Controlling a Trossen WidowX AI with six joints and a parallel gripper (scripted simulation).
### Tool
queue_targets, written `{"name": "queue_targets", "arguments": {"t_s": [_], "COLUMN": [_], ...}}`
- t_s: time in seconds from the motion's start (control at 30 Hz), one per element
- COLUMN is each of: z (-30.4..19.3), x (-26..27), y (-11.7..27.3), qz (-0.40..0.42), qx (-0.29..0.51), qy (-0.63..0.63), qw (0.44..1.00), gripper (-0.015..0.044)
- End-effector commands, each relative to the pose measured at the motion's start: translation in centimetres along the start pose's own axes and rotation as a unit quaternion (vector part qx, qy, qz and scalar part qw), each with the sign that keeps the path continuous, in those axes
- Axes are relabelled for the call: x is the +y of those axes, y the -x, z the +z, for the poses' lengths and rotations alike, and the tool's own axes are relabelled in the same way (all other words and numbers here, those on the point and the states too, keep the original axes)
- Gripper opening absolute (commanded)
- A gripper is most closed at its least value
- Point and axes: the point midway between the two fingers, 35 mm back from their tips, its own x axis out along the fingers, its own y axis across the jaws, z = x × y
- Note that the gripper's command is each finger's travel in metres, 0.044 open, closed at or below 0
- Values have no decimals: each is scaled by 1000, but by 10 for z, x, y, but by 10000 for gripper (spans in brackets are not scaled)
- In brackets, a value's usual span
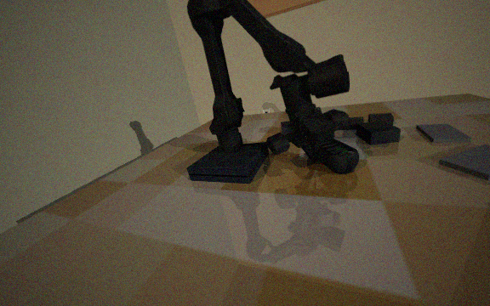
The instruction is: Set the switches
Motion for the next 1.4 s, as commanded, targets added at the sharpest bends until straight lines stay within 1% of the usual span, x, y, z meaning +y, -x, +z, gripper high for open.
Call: {"name": "queue_targets", "arguments": {"t_s": [0.0, 0.27, 0.33, 0.43, 0.5, 0.67, 0.8, 0.93, 1.0, 1.07, 1.23, 1.37], "z": [0, 0, 1, 1, 0, 0, -1, -1, -1, -1, 0, 0], "x": [9, 19, 11, 6, 4, 5, 18, 20, 17, 19, 27, 28], "y": [-2, -4, 6, 40, 48, 48, 45, 45, 46, 51, 90, 95], "qz": [5, 5, 2, 4, 4, 4, 5, -17, -2, -2, -3, -3], "qx": [2, 2, 0, 1, 1, 1, 1, 3, 2, 2, 1, 1], "qy": [2, 2, 1, 2, 2, 2, 2, 1, 4, 4, 3, 3], "qw": [1000, 1000, 1000, 1000, 1000, 1000, 1000, 1000, 1000, 1000, 1000, 1000], "gripper": [0, 0, 0, 0, 0, 0, 0, 0, 0, 53, 184, 289]}}
